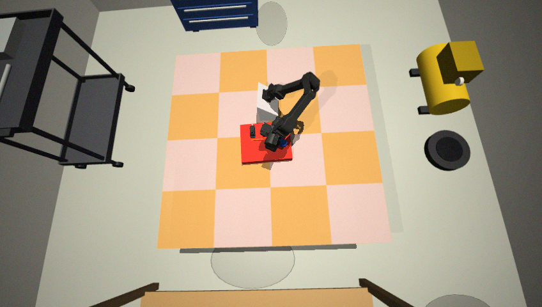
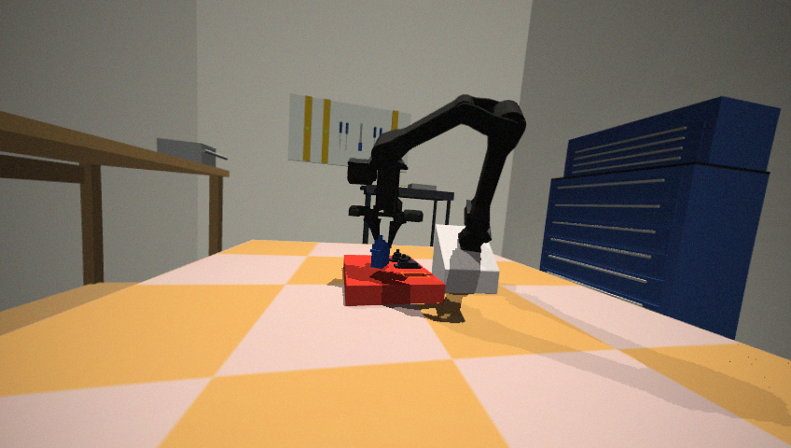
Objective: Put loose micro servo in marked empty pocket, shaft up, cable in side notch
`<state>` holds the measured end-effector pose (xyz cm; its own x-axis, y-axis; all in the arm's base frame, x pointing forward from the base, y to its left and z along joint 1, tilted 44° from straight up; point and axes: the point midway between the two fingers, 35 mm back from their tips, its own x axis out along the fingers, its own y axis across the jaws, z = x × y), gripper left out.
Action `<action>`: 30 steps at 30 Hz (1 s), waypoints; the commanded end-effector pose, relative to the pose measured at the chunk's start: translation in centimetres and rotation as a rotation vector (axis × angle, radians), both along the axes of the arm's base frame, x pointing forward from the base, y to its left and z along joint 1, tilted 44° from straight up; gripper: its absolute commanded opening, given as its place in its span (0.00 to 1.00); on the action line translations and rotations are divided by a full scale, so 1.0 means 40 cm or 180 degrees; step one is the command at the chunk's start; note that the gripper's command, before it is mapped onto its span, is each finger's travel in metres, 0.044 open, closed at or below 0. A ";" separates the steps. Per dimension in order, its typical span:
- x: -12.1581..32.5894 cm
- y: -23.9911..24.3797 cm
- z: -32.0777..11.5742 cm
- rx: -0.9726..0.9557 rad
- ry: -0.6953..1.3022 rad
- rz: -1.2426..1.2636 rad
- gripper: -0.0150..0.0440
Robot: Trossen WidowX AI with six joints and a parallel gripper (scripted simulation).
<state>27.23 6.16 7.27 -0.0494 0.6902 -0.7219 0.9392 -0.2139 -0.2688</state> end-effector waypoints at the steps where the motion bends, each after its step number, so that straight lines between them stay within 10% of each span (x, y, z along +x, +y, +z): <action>1: -0.001 0.001 0.001 -0.0010 0.0277 -0.0285 0.25; 30: -0.001 0.001 0.001 -0.0156 0.2287 -0.2380 0.25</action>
